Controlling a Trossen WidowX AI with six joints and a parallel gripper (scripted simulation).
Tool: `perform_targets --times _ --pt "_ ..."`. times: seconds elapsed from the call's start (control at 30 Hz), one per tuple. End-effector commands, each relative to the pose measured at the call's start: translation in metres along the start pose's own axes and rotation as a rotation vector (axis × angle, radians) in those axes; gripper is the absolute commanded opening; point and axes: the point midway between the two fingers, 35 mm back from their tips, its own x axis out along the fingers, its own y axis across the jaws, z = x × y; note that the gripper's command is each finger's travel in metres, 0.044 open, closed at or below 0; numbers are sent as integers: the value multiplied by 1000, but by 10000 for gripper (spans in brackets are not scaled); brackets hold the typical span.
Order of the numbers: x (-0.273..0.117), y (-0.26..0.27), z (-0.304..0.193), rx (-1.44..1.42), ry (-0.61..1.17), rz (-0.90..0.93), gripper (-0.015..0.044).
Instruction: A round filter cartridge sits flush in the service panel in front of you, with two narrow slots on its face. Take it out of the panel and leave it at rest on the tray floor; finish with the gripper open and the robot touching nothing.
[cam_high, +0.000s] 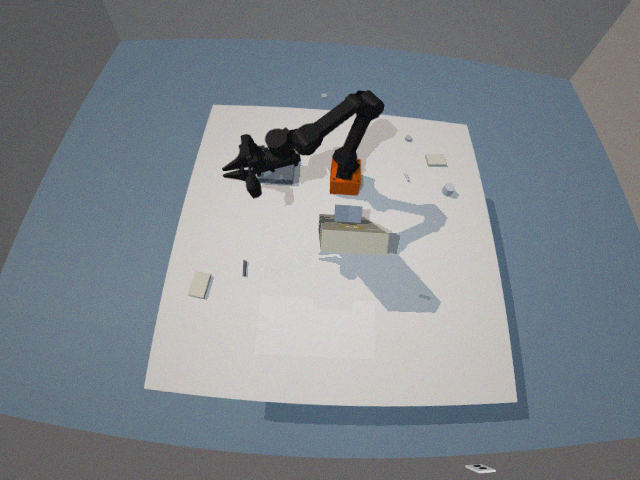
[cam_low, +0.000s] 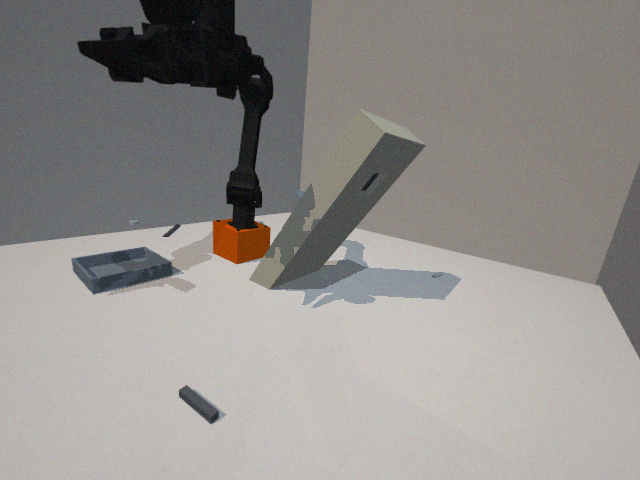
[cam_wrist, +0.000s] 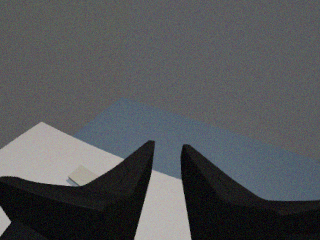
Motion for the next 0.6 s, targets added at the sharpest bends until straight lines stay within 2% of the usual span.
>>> perform_targets --times 0.0,0.3,0.57 --pt "-37 42 -9 -72 47 181 90" --pt "-163 118 -47 -277 157 686 90" --pt "-283 125 -91 -472 233 1137 90"
